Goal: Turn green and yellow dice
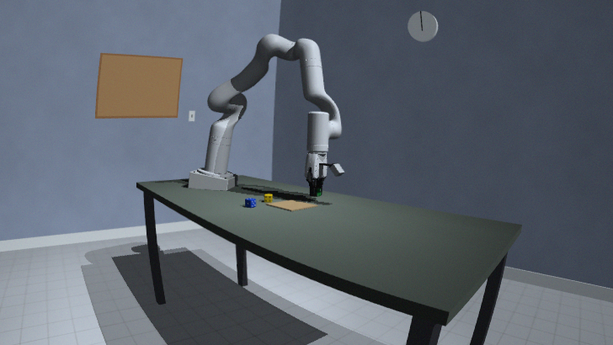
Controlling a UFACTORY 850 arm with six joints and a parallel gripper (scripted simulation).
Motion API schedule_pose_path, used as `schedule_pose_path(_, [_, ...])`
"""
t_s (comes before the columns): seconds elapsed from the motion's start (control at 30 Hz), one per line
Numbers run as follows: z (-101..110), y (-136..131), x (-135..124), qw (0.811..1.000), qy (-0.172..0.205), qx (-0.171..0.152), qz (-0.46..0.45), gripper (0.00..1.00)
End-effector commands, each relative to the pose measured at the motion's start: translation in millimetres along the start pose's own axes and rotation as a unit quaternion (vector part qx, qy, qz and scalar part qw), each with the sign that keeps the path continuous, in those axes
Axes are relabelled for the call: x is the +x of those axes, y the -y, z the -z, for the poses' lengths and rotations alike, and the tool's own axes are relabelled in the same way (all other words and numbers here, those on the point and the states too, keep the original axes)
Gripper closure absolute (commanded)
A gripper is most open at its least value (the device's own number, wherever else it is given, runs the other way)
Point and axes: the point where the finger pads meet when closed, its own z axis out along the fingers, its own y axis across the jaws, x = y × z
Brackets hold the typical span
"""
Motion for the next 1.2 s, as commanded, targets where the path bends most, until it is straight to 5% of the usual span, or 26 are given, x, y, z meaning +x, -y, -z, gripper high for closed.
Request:
schedule_pose_path(0.0, [33,0,1,1.000,-0.001,-0.001,0.000,0.73])
schedule_pose_path(0.23, [74,0,1,1.000,-0.001,-0.001,0.000,0.73])
schedule_pose_path(0.67, [78,-1,2,1.000,-0.001,-0.001,-0.001,0.73])
schedule_pose_path(0.77, [79,-55,14,0.999,-0.001,-0.001,-0.033,0.73])
schedule_pose_path(0.9, [79,-55,14,0.999,-0.001,-0.001,-0.033,0.73])
schedule_pose_path(0.97, [81,-113,21,0.998,-0.001,-0.001,-0.066,0.73])
schedule_pose_path(1.17, [83,-144,22,0.997,-0.001,-0.001,-0.083,0.73])
